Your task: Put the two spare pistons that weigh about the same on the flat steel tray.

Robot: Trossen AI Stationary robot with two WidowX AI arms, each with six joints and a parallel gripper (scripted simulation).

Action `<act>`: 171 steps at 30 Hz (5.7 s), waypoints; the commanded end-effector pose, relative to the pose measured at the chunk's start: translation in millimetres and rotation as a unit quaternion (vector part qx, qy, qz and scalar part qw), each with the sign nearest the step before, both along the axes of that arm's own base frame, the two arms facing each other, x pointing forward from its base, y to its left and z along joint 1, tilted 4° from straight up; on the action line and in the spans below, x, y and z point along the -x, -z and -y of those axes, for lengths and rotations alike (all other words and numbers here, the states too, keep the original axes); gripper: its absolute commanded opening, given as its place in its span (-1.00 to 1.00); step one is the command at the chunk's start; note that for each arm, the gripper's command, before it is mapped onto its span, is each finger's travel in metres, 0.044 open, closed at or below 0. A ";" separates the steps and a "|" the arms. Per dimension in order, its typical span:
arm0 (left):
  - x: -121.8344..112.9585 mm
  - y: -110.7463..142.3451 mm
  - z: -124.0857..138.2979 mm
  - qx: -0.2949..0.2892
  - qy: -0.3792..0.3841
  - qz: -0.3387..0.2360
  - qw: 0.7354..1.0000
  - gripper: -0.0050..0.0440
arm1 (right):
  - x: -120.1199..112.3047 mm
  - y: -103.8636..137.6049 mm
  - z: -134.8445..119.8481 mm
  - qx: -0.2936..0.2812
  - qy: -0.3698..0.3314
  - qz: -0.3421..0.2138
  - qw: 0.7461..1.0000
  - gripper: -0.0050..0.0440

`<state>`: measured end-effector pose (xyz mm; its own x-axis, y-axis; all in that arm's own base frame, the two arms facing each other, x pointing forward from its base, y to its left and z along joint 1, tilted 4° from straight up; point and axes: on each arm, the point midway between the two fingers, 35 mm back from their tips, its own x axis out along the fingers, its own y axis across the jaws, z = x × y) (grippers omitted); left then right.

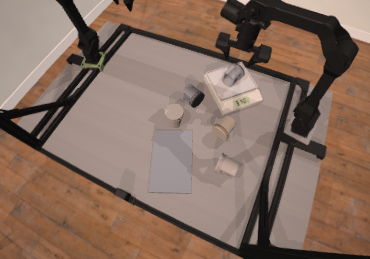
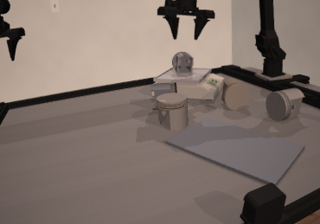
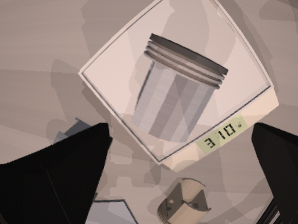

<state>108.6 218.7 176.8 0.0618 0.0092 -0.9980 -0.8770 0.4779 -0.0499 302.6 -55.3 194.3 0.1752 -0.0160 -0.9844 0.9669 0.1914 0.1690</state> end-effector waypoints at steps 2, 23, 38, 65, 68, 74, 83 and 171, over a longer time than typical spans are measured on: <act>-0.3 0.0 0.5 0.001 0.001 0.001 1.000 1.00 | -1.9 0.6 0.0 0.006 -0.067 -0.008 0.998 0.75; -0.3 0.0 0.5 0.001 0.001 0.001 1.000 1.00 | -1.9 0.6 0.0 0.037 -0.312 -0.029 0.949 0.75; -0.3 0.0 0.5 0.001 0.001 0.001 1.000 1.00 | -1.9 0.6 0.0 0.057 -0.469 -0.042 0.880 0.75; -0.3 0.0 0.5 0.001 0.001 0.001 1.000 1.00 | 46.5 18.8 -20.9 0.101 -0.500 -0.028 0.859 0.75; -0.3 0.0 0.5 0.001 0.001 0.001 1.000 1.00 | 55.4 25.9 -30.7 0.118 -0.470 -0.017 0.875 0.75; -0.3 0.0 0.5 0.001 0.001 0.001 1.000 1.00 | 73.2 40.0 -50.3 0.151 -0.406 0.007 0.901 0.75; -0.3 0.0 0.5 0.001 0.001 0.001 1.000 1.00 | 89.1 52.6 -67.8 0.189 -0.329 0.035 0.925 0.75; -0.3 0.0 0.5 0.001 0.001 0.001 1.000 1.00 | 49.7 21.8 -31.4 0.131 -0.450 -0.034 0.883 0.75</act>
